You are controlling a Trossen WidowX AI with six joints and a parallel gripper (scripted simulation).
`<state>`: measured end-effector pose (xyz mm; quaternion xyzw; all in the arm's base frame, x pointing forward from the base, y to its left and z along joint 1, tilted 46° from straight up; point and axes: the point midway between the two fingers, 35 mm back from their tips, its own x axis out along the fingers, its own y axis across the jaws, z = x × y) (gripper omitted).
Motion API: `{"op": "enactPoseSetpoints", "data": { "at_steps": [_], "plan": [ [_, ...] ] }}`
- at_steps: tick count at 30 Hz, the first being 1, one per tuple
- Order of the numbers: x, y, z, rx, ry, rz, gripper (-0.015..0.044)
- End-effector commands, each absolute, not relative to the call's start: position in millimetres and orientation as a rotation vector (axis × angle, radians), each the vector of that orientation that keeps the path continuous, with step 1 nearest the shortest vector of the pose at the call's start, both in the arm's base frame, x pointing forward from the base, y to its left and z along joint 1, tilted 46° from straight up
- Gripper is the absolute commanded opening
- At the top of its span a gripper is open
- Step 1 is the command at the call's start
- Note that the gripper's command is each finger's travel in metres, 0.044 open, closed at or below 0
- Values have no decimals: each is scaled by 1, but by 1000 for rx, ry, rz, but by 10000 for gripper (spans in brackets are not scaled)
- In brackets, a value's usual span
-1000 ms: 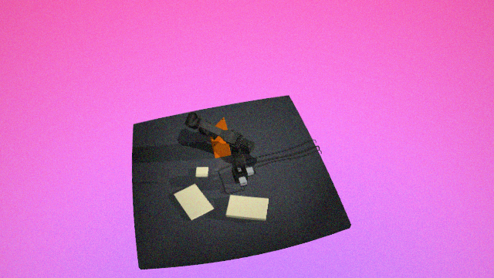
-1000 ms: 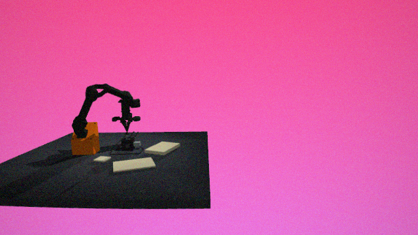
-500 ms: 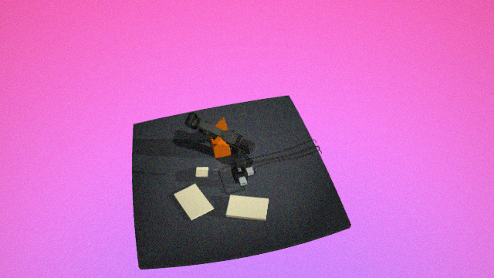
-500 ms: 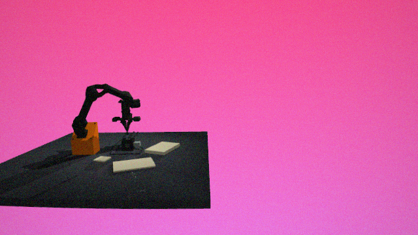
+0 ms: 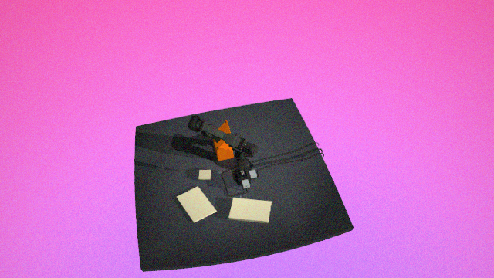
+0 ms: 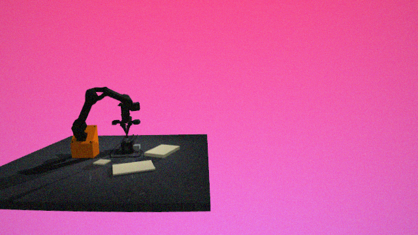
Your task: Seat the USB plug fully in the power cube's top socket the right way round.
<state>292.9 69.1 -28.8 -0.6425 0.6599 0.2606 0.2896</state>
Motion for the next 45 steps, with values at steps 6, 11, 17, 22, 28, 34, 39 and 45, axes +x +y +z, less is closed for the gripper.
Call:
{"op": "enactPoseSetpoints", "data": {
  "at_steps": [6, 11, 17, 22, 28, 34, 39, 45],
  "plan": [
    [292, 69, -31, -1713, 1758, 711, 0],
    [292, 68, -31, -1714, 1756, 716, 0],
    [292, 68, -32, -1714, 1754, 722, 0],
    [292, 68, -32, -1715, 1752, 727, 0],
    [293, 68, -33, -1715, 1750, 733, 0],
    [293, 67, -34, -1715, 1747, 739, 0],
    [293, 67, -35, -1716, 1745, 744, 0],
    [293, 67, -35, -1716, 1743, 750, 0]
  ]
}}
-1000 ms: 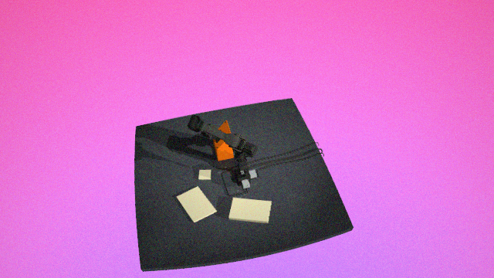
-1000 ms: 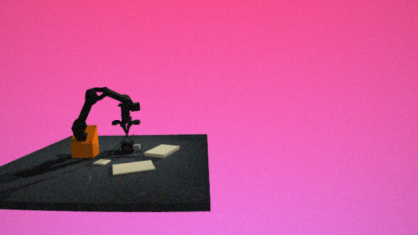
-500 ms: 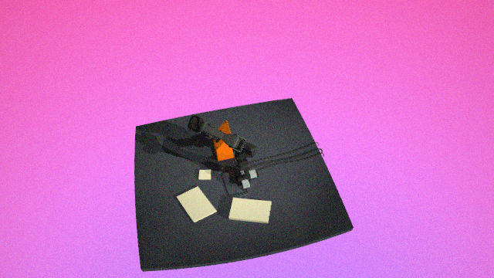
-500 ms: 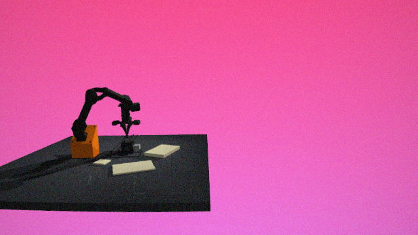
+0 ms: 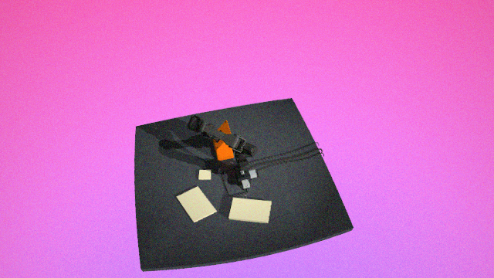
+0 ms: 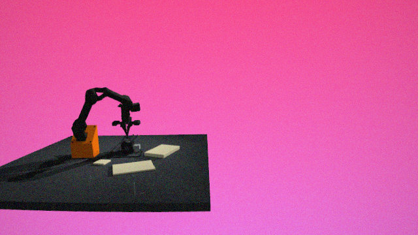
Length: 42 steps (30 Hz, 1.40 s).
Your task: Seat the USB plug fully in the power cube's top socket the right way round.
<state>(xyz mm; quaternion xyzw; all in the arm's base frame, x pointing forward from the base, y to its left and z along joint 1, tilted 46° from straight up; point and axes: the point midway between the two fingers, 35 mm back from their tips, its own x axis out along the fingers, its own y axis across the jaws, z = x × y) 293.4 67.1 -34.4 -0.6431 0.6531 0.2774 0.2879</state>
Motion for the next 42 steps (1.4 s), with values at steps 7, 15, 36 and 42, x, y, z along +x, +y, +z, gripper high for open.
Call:
{"op": "enactPoseSetpoints", "data": {
  "at_steps": [7, 15, 36, 42],
  "plan": [
    [293, 67, -36, -1716, 1741, 757, 0],
    [293, 66, -37, -1717, 1738, 765, 0],
    [293, 65, -40, -1718, 1731, 782, 0],
    [293, 65, -40, -1718, 1731, 782, 0]
  ]
}}
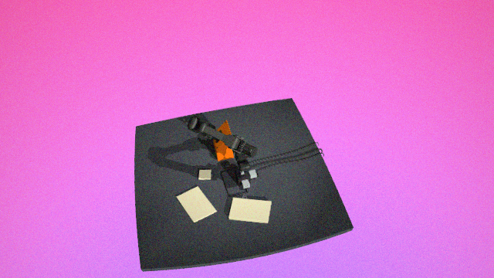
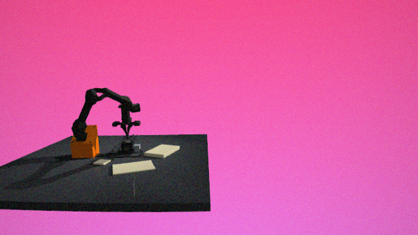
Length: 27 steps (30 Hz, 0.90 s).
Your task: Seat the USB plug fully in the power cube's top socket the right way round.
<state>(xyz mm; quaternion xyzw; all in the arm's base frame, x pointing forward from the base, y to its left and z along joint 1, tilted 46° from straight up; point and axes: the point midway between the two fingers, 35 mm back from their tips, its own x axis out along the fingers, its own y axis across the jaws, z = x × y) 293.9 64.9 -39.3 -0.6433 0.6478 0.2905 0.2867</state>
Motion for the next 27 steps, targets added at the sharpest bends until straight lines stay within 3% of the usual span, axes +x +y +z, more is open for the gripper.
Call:
{"op": "enactPoseSetpoints", "data": {
  "at_steps": [1, 27],
  "plan": [
    [293, 64, -40, -1718, 1731, 782, 0],
    [293, 62, -42, -1718, 1731, 782, 0]
  ]
}}
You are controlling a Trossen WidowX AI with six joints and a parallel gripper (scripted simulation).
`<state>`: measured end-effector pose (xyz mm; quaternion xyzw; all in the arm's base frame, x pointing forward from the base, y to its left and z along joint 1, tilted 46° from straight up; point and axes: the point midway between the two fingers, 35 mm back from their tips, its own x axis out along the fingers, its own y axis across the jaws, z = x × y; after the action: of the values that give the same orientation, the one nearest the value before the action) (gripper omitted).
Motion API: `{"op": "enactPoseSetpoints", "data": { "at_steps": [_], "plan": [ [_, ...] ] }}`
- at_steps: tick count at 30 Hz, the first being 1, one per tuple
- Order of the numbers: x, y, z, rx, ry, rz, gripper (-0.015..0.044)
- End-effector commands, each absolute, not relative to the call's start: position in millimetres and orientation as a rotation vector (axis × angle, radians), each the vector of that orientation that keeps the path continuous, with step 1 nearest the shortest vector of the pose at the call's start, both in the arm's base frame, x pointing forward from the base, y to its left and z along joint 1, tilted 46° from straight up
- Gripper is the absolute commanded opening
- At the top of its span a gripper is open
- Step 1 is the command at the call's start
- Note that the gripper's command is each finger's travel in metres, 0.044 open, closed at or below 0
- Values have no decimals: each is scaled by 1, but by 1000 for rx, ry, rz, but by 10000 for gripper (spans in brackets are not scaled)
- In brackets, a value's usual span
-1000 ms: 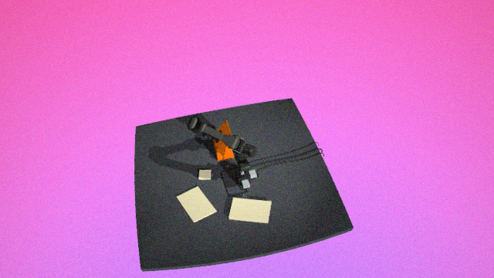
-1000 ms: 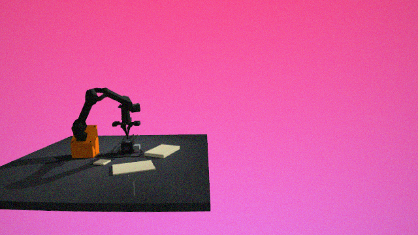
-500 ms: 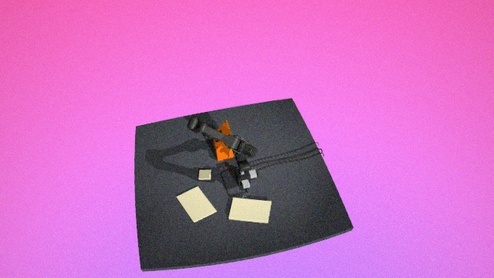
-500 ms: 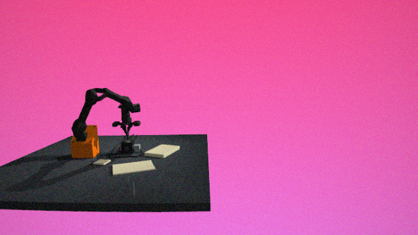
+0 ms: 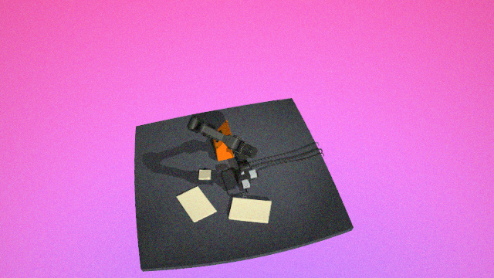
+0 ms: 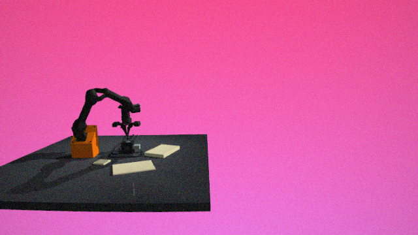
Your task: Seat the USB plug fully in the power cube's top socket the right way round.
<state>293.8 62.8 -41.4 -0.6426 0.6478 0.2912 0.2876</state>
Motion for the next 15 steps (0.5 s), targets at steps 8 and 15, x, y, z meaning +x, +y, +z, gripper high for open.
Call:
{"op": "enactPoseSetpoints", "data": {
  "at_steps": [8, 15],
  "plan": [
    [293, 62, -43, -1718, 1731, 782, 0],
    [293, 61, -44, -1718, 1731, 782, 0]
  ]
}}
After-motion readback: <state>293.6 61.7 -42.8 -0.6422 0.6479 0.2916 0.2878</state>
